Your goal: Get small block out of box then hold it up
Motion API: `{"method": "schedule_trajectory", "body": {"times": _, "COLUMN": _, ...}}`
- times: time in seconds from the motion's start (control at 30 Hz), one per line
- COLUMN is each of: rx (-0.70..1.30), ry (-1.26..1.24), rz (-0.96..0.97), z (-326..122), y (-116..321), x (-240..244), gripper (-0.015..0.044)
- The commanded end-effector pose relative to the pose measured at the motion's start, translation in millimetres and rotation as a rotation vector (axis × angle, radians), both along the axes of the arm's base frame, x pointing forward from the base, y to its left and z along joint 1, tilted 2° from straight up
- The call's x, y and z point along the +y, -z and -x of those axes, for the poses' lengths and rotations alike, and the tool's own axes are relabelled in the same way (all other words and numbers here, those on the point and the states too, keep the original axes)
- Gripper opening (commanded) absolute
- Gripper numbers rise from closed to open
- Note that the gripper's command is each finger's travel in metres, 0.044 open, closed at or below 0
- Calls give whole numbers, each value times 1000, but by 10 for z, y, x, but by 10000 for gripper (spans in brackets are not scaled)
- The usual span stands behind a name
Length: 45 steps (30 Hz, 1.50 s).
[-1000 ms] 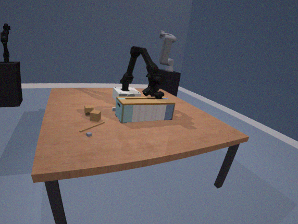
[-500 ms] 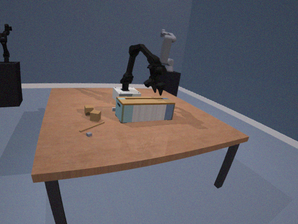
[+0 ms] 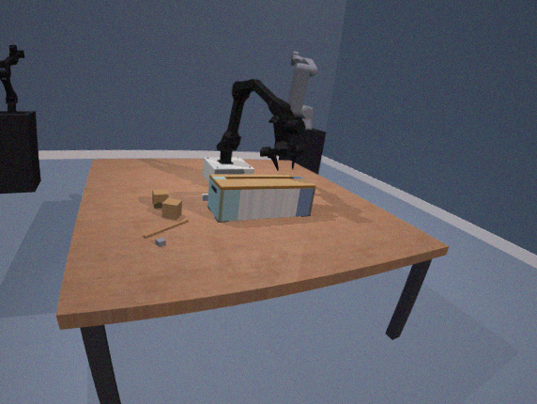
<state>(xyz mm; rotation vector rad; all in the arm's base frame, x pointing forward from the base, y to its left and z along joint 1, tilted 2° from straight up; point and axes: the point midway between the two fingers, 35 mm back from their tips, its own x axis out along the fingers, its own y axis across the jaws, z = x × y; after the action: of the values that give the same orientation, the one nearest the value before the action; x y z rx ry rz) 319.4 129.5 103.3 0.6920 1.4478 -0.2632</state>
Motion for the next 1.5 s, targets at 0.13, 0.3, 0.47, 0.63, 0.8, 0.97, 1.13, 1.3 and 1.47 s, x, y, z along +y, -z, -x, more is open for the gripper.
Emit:
{"method": "schedule_trajectory", "body": {"times": 0.13, "rx": -311, "ry": -1126, "rz": 317, "z": 99, "y": -49, "x": 92, "gripper": 285}}
{"method": "schedule_trajectory", "body": {"times": 0.3, "rx": -369, "ry": -1453, "rz": 417, "z": 130, "y": -57, "x": 128, "gripper": 285}}
{"method": "schedule_trajectory", "body": {"times": 0.47, "rx": -410, "ry": -1784, "rz": 519, "z": 166, "y": -65, "x": 167, "gripper": 285}}
{"method": "schedule_trajectory", "body": {"times": 0.63, "rx": -434, "ry": -2114, "rz": 616, "z": 199, "y": -72, "x": 203, "gripper": 285}}
{"method": "schedule_trajectory", "body": {"times": 0.8, "rx": -437, "ry": -2444, "rz": 714, "z": 235, "y": -82, "x": 241, "gripper": 285}}
{"method": "schedule_trajectory", "body": {"times": 0.97, "rx": -417, "ry": -2774, "rz": 804, "z": 268, "y": -94, "x": 274, "gripper": 285}}
{"method": "schedule_trajectory", "body": {"times": 1.13, "rx": -366, "ry": -3110, "rz": 891, "z": 303, "y": -108, "x": 308, "gripper": 285}}
{"method": "schedule_trajectory", "body": {"times": 1.3, "rx": -280, "ry": -3443, "rz": 960, "z": 335, "y": -122, "x": 338, "gripper": 285}}
{"method": "schedule_trajectory", "body": {"times": 1.47, "rx": -226, "ry": -3605, "rz": 984, "z": 348, "y": -129, "x": 349, "gripper": 285}}
